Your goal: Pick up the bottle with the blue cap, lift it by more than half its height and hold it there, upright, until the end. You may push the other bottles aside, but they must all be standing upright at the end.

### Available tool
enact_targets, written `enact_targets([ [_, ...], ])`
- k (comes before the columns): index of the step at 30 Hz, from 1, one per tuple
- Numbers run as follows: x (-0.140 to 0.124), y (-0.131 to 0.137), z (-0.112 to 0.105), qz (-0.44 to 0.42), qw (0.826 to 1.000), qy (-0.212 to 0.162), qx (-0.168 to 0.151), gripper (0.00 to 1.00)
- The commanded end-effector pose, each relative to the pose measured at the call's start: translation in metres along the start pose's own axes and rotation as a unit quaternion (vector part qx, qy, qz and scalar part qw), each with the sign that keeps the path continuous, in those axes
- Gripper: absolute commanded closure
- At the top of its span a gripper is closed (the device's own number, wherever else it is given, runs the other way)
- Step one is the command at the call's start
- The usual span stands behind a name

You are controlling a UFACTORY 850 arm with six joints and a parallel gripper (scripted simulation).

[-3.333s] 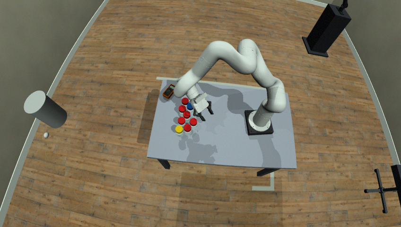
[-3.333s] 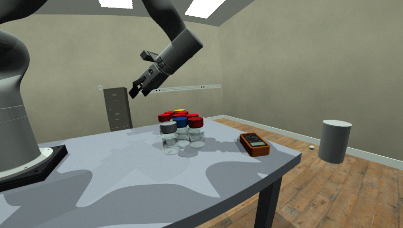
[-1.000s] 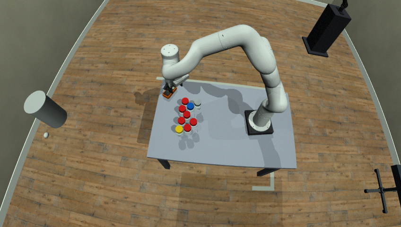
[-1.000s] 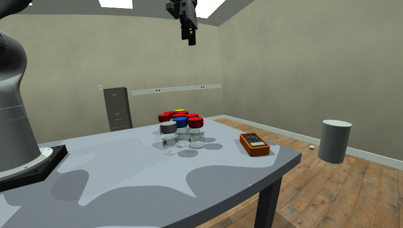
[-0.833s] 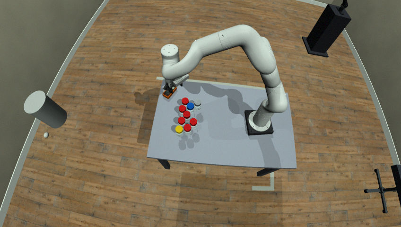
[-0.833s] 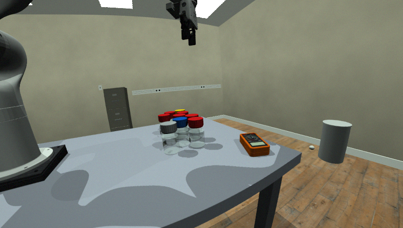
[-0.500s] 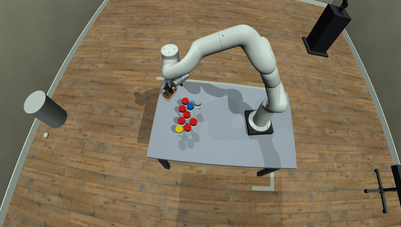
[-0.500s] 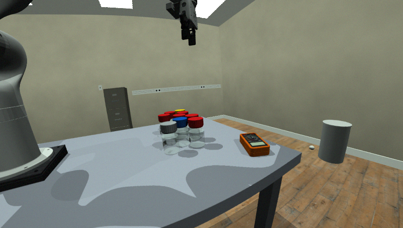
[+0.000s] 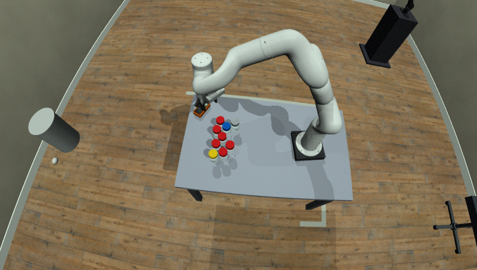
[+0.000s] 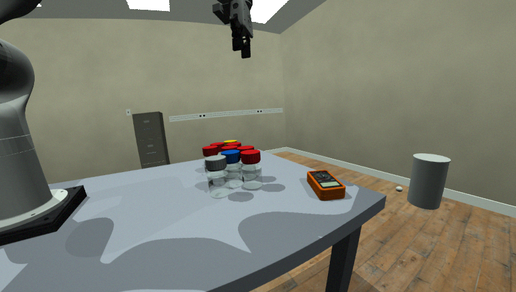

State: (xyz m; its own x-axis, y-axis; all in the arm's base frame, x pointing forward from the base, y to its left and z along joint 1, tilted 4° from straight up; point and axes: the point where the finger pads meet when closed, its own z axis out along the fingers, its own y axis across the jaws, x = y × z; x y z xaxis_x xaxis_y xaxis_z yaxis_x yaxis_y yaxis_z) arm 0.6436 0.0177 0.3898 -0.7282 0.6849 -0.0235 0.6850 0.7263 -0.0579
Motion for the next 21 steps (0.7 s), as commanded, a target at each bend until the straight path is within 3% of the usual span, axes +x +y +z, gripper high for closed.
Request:
enact_targets([
  [1, 0.0, 0.0, -0.001, 0.0, 1.0, -0.001, -0.001, 0.21],
  [21, -0.001, -0.007, 0.01, -0.045, 0.999, -0.003, -0.002, 0.21],
])
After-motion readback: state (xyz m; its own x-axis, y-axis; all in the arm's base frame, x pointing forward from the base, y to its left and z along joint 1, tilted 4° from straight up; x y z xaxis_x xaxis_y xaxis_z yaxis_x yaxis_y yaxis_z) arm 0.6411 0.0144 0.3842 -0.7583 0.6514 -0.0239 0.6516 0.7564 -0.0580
